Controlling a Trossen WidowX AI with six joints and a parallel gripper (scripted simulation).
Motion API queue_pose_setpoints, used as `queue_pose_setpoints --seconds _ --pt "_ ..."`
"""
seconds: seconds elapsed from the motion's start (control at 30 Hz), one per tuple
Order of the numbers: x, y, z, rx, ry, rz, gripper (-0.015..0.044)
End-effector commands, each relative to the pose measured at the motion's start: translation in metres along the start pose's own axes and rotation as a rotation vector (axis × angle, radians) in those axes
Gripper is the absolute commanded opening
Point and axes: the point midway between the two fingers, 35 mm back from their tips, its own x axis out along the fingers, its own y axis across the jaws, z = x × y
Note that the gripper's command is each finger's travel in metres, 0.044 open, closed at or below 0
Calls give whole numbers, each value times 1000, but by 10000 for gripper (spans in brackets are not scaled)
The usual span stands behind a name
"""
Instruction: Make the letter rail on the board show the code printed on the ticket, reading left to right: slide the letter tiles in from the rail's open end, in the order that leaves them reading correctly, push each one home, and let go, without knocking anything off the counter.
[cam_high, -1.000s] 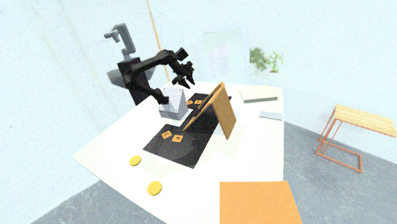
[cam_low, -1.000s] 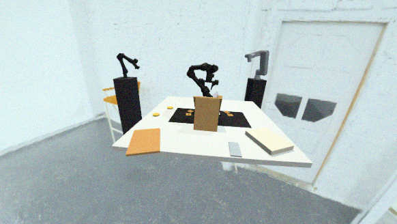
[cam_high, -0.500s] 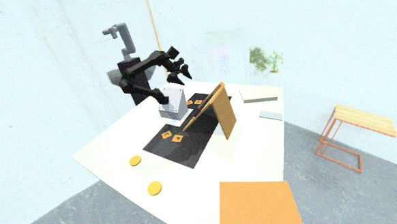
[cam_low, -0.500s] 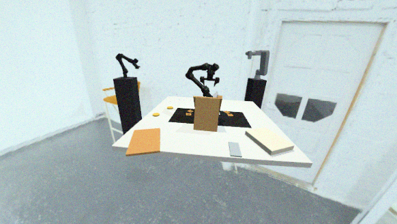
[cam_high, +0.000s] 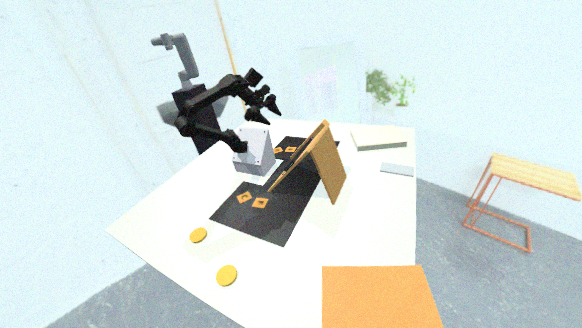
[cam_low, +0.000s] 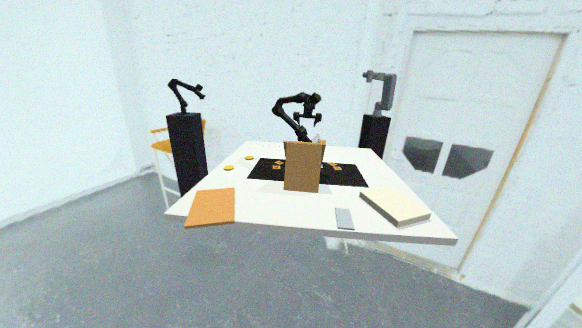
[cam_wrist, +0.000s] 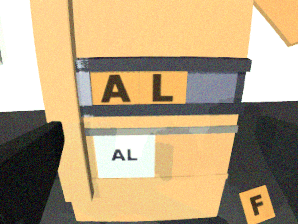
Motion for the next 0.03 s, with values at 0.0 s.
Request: queue_pose_setpoints --seconds 0.0 --pt "0 0 1 6 -4 -4 440"
